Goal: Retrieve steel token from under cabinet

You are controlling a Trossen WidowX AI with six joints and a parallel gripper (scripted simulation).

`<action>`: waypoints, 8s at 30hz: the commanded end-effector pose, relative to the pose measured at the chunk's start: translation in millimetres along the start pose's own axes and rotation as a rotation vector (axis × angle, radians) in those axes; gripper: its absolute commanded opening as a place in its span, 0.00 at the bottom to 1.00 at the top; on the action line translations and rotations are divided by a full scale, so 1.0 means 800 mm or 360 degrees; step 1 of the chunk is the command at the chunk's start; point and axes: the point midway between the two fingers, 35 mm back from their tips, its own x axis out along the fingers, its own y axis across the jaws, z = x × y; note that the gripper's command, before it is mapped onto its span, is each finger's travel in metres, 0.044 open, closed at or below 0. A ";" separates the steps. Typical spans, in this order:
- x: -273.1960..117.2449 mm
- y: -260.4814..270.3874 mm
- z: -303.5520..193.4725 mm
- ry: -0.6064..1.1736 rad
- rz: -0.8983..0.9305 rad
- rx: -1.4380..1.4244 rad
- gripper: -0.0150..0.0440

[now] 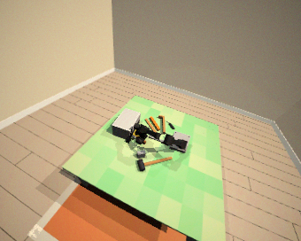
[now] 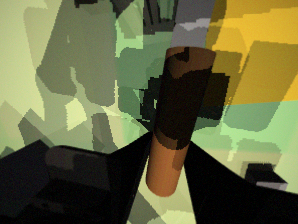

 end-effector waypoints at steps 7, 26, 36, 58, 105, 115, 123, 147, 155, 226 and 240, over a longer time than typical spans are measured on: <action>-0.001 0.002 0.013 -0.0006 0.0003 -0.0017 0.25; -0.001 0.003 0.033 -0.0007 0.0003 -0.0018 0.25; 0.001 -0.005 0.038 -0.0008 0.0003 -0.0019 0.25; 0.001 -0.040 0.038 -0.0008 0.0001 -0.0018 0.25; 0.001 -0.048 0.004 -0.0006 0.0000 -0.0016 0.25; 0.001 -0.047 -0.008 -0.0005 0.0000 -0.0016 0.25; 0.001 -0.047 -0.018 -0.0005 0.0000 -0.0015 0.25; 0.001 -0.046 -0.048 -0.0003 0.0000 -0.0013 0.25; 0.001 -0.045 -0.058 -0.0002 0.0000 -0.0013 0.25; 0.002 -0.041 -0.160 0.0004 0.0001 -0.0008 0.25; 0.002 -0.040 -0.181 0.0005 0.0001 -0.0006 0.25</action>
